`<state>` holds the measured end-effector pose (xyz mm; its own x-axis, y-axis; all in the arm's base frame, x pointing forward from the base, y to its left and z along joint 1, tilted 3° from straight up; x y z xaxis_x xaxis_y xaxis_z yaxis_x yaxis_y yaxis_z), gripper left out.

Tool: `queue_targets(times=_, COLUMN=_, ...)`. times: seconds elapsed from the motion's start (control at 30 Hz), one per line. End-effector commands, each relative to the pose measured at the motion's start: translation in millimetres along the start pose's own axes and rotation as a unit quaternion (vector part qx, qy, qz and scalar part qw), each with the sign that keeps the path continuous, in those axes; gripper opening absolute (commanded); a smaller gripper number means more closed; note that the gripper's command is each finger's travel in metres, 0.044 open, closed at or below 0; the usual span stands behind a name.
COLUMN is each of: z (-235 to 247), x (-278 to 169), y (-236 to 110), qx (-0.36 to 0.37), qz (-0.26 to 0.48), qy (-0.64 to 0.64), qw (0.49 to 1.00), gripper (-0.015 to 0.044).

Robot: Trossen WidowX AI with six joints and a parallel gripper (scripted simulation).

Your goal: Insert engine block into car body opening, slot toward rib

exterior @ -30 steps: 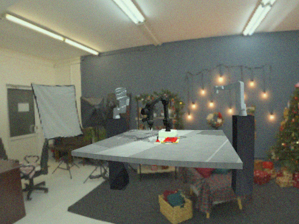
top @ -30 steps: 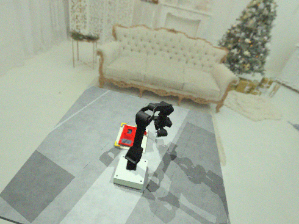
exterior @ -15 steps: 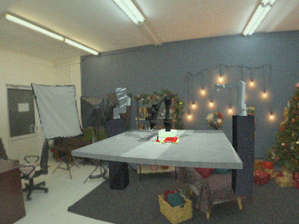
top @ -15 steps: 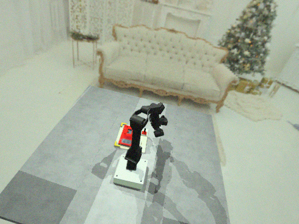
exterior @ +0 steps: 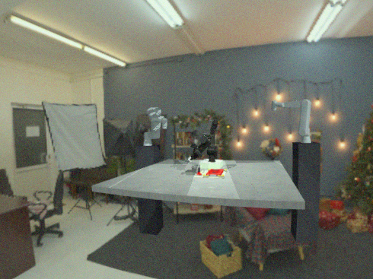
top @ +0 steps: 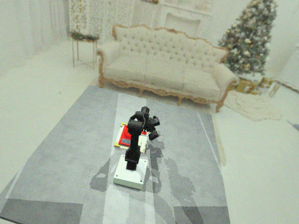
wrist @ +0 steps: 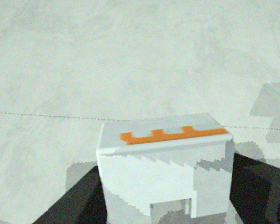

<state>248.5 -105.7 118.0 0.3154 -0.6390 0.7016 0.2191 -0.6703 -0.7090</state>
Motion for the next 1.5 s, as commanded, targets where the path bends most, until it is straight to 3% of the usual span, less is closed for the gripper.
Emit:
queue_targets(times=0.0, z=-0.5, x=-4.9, y=-2.7, qx=-0.004, qz=-0.046, qy=0.009, qw=0.999, gripper=0.0)
queue_targets(times=0.4, z=2.8, x=-24.4, y=7.3, qx=-0.013, qz=-0.098, qy=0.01, qw=0.995, gripper=0.0)
queue_targets(times=1.47, z=12.7, x=-82.9, y=62.9, qx=-0.013, qz=-0.1, qy=0.009, qw=0.995, gripper=0.0)
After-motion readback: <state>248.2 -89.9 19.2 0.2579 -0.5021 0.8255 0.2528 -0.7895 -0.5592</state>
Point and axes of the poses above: the point midway between the two fingers, 35 mm back from their tips, its own y axis out along the fingers, its own z axis across the jaws, x = y × z, the point moved 4 cm from there along -y, back along the fingers, and after that the axes turned 9 degrees about -y, right-handed, at the moved point
